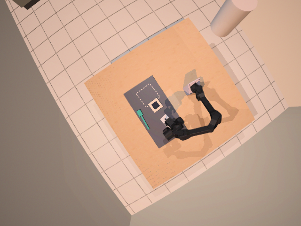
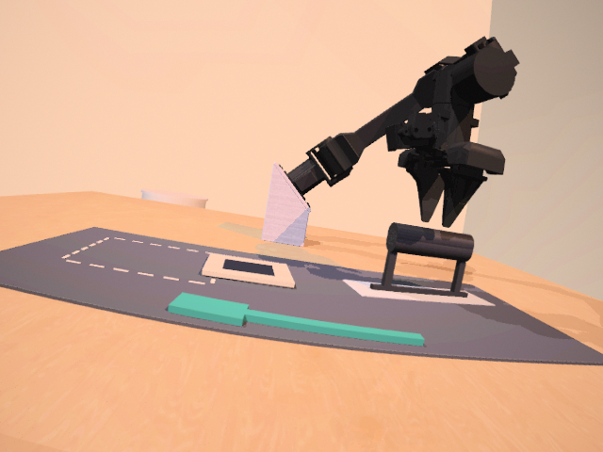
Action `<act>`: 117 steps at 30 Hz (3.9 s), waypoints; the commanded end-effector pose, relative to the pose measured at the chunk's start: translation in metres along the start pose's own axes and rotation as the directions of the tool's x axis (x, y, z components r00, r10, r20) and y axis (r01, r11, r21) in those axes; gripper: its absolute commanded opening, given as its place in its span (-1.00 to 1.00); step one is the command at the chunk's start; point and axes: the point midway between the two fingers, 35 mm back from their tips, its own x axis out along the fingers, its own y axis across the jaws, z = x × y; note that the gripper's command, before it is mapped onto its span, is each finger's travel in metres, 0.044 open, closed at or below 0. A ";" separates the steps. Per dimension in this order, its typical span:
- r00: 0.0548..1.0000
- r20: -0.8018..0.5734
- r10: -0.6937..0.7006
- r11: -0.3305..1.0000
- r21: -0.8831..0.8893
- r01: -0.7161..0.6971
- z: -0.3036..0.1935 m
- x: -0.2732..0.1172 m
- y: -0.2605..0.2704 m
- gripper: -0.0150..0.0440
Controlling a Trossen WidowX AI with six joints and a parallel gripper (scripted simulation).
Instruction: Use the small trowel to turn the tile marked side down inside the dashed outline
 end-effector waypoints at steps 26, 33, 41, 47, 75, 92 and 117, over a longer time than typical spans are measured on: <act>1.000 -0.005 -0.003 0.999 -0.037 0.003 -0.001 0.032 -0.001 -0.05; 1.000 -0.005 -0.003 0.999 -0.037 0.003 -0.001 0.032 -0.001 -0.05; 1.000 -0.005 -0.003 0.999 -0.037 0.003 -0.001 0.032 -0.001 -0.05; 1.000 -0.005 -0.003 1.000 0.004 0.003 -0.001 0.032 -0.001 -0.05; 1.000 -0.005 -0.003 0.876 0.483 0.005 -0.001 0.032 -0.001 -0.05; 1.000 -0.005 -0.003 0.876 0.483 0.005 -0.001 0.032 -0.001 0.42; 1.000 0.003 0.001 0.871 0.491 -0.002 0.002 -0.024 0.000 0.53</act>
